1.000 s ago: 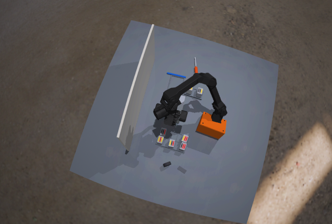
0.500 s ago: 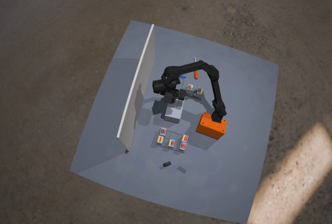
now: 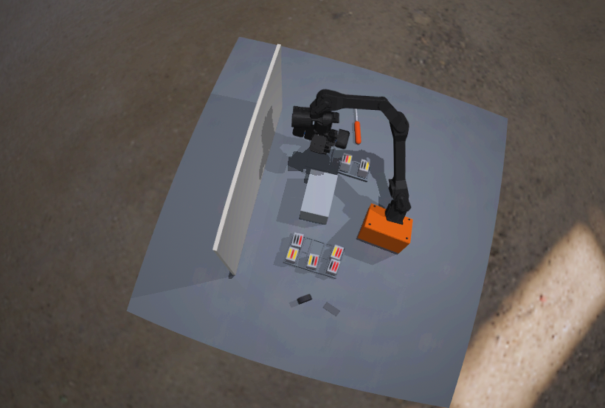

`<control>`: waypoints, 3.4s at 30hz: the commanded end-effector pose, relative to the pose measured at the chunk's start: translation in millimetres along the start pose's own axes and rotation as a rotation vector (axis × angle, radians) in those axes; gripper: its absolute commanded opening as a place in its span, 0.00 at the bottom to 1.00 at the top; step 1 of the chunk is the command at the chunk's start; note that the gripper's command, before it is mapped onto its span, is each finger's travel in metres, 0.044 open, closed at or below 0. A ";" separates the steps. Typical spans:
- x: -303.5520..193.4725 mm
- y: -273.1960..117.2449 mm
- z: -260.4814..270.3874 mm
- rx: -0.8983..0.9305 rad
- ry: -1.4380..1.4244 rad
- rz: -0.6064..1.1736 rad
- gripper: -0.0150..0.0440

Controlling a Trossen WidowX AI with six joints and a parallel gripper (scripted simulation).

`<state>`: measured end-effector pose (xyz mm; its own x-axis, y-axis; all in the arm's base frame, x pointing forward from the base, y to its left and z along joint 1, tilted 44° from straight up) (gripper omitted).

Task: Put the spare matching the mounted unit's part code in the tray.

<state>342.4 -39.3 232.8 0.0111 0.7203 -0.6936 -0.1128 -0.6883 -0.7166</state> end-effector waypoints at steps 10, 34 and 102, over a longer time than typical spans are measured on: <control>-27.6 4.0 8.2 0.004 -0.001 0.023 0.25; -27.6 24.3 4.2 0.008 0.003 0.014 0.25; -28.6 82.8 0.4 0.016 0.013 -0.003 0.25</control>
<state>332.5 -115.5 195.3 0.0269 0.7160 -0.6975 -0.1305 -0.6893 -0.7126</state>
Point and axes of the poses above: the point midway between the two fingers, 35 mm back from their tips, its own y axis out along the fingers, its own z axis across the jaws, x = y × z, the point moved 7 cm from there along -y, back along the fingers, and after that the axes turned 3 degrees about -y, right-handed, at the moved point
